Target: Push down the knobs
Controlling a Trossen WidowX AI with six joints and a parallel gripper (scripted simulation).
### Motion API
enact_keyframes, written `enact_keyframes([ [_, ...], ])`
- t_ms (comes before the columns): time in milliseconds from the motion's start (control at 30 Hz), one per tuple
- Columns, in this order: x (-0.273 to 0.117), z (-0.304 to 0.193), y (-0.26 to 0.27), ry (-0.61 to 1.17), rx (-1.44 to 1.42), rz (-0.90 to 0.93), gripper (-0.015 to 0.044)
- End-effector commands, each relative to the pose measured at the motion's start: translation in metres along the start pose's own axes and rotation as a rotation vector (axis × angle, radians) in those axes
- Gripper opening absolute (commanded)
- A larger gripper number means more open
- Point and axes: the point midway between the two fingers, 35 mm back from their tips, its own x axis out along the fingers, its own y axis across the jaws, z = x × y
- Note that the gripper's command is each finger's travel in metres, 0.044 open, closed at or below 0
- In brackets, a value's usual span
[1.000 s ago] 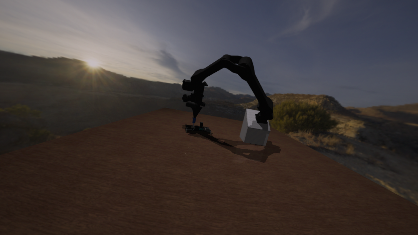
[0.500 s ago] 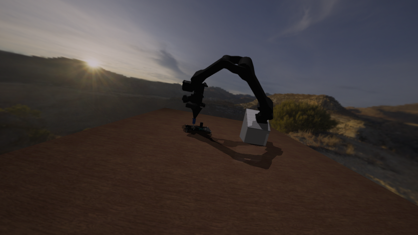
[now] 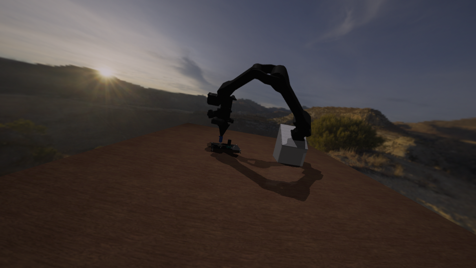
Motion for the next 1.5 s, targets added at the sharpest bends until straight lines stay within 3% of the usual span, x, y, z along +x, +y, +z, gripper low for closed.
enact_keyframes([
  [0, 0.0066, 0.0003, 0.0014, 0.006, -0.009, 0.002, 0.0],
  [1467, 0.0137, 0.0003, 0.0015, 0.006, -0.009, 0.002, 0.0],
])
